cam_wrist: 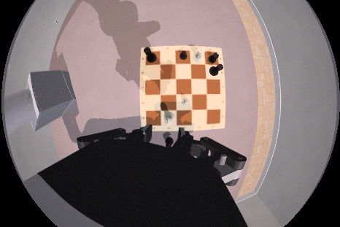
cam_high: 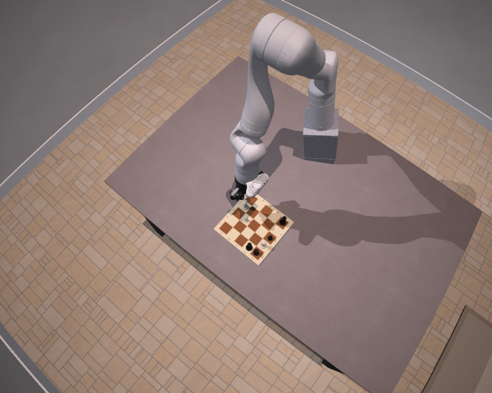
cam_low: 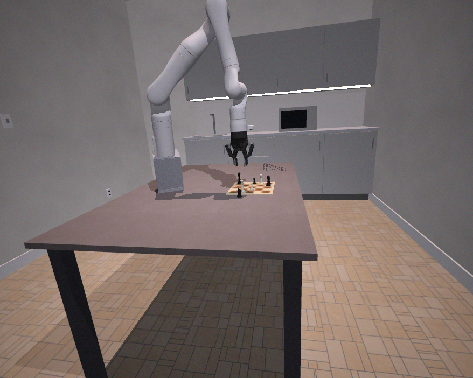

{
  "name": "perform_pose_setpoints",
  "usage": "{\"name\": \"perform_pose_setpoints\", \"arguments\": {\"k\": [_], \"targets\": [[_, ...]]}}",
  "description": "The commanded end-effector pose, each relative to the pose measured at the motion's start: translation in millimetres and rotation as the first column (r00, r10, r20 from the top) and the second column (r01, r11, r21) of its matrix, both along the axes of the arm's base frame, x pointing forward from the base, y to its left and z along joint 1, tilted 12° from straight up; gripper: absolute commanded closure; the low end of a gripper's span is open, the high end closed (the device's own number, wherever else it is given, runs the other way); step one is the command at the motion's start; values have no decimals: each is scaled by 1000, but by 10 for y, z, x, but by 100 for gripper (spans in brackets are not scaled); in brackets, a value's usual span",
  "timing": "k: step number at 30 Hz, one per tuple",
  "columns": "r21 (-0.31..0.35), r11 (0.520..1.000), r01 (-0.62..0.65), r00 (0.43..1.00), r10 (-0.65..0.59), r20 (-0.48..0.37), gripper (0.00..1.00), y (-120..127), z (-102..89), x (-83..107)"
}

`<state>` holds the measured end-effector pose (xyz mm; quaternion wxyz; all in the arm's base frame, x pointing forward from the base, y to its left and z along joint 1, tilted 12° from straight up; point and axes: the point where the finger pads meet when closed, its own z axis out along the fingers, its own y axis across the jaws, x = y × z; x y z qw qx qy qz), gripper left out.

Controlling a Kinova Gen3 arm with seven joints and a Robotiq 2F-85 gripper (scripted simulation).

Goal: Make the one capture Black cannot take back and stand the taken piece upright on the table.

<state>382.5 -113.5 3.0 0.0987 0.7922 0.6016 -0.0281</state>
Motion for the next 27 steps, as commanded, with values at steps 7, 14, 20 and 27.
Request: {"name": "perform_pose_setpoints", "arguments": {"k": [7,14,20,27], "targets": [[0,1000,0,1000,0,1,59,0,-3,5],[0,1000,0,1000,0,0,59,-8,-44,8],[0,1000,0,1000,0,0,59,-15,-80,11],[0,1000,0,1000,0,0,59,-31,-167,19]]}}
